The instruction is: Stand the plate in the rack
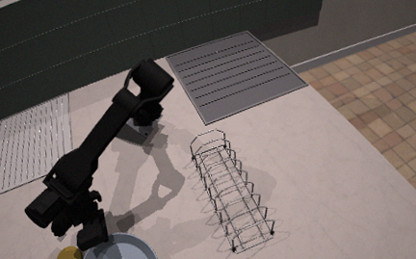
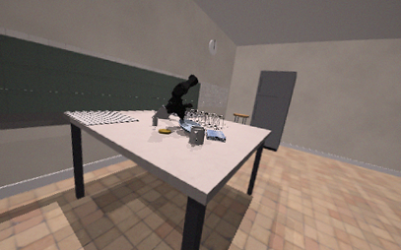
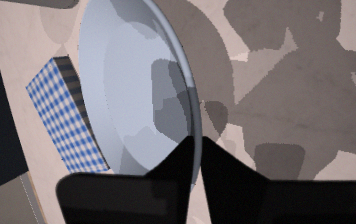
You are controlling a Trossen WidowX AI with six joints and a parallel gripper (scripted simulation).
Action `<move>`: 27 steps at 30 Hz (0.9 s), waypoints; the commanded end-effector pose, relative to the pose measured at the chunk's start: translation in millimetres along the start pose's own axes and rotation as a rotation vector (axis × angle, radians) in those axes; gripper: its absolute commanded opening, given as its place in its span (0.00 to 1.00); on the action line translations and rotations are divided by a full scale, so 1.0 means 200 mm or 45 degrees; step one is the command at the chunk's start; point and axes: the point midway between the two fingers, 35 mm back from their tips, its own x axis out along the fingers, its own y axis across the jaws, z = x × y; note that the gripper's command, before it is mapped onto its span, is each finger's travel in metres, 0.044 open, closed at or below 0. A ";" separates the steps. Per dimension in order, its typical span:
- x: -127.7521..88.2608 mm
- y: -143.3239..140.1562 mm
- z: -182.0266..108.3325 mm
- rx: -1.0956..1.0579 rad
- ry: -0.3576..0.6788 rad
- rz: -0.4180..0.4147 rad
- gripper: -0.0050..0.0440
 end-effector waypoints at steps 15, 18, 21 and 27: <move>-0.04 0.09 0.00 -0.009 0.003 -0.155 0.10; -0.04 0.10 0.01 -0.008 0.002 -0.173 0.10; -0.05 0.11 0.01 -0.008 0.002 -0.189 0.10; -0.06 0.14 0.01 -0.007 0.002 -0.230 0.10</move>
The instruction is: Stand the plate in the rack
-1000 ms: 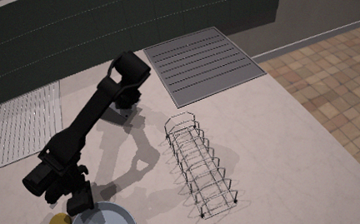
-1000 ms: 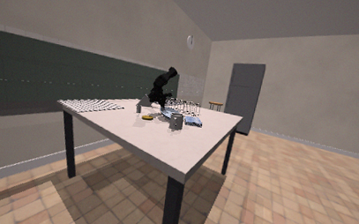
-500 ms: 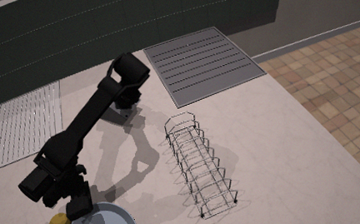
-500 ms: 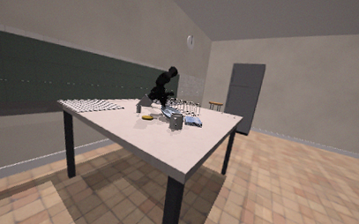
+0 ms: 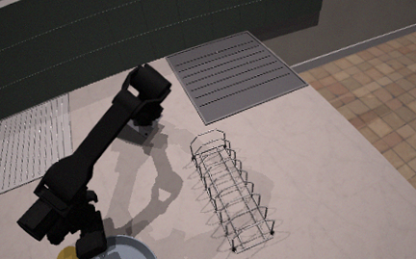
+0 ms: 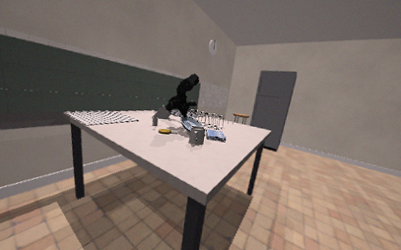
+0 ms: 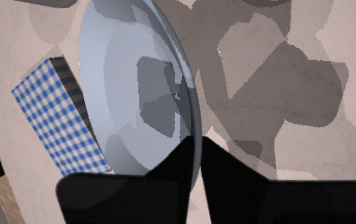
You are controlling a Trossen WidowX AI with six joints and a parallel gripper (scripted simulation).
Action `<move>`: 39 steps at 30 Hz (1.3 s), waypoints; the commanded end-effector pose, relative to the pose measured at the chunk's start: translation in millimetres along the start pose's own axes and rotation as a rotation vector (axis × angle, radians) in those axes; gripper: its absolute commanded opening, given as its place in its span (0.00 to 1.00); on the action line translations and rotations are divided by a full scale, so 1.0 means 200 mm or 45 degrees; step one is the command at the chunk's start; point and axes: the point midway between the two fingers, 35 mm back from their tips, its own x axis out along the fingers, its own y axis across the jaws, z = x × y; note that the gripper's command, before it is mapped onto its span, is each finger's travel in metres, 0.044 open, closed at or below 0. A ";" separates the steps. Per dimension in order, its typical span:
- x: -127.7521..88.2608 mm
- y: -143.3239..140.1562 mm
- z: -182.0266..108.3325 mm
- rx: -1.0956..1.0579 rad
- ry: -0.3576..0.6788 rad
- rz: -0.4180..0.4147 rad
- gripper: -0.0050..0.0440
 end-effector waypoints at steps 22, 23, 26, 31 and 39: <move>-0.12 0.08 0.00 -0.182 -0.041 -0.105 0.10; -0.13 0.08 0.00 -0.201 -0.047 -0.103 0.10; -0.16 0.09 0.00 -0.257 -0.062 -0.101 0.10; -0.18 0.10 -0.01 -0.313 -0.079 -0.098 0.10; -0.26 0.12 -0.02 -0.463 -0.123 -0.097 0.10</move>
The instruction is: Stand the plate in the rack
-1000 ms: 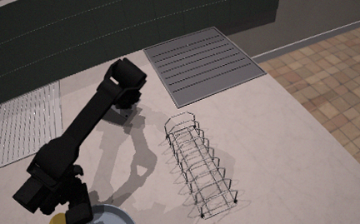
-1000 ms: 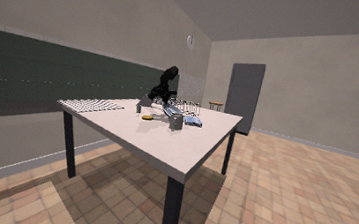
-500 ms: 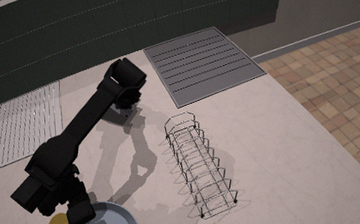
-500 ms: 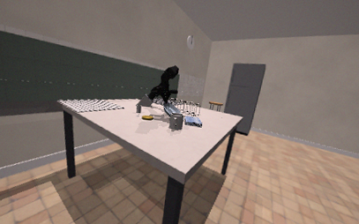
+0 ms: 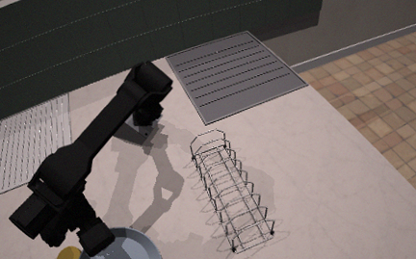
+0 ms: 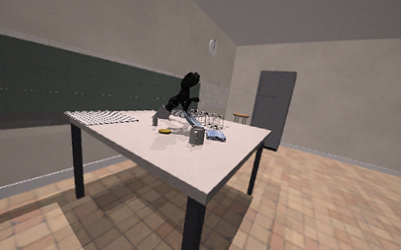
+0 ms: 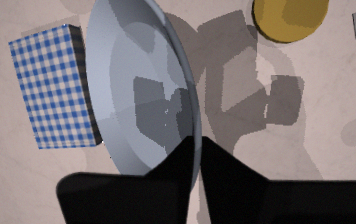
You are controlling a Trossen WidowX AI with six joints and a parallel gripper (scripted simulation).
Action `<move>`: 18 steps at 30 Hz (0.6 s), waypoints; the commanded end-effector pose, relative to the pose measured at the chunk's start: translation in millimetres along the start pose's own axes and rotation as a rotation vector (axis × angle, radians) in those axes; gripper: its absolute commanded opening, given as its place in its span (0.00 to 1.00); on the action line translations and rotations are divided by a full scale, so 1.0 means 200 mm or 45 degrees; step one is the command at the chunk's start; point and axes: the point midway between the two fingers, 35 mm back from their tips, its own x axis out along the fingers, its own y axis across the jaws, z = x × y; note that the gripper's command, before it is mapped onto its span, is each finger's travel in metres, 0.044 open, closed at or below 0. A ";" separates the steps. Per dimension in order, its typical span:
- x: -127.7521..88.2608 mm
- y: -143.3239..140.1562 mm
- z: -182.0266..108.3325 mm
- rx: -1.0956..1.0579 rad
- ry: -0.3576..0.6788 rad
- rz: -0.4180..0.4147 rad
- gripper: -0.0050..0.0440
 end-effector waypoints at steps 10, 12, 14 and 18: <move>-0.16 0.03 0.01 -0.219 -0.105 0.010 0.10; -0.17 0.03 0.01 -0.231 -0.109 0.010 0.10; -0.17 0.03 0.01 -0.231 -0.109 0.010 0.10; -0.17 0.03 0.01 -0.231 -0.109 0.010 0.10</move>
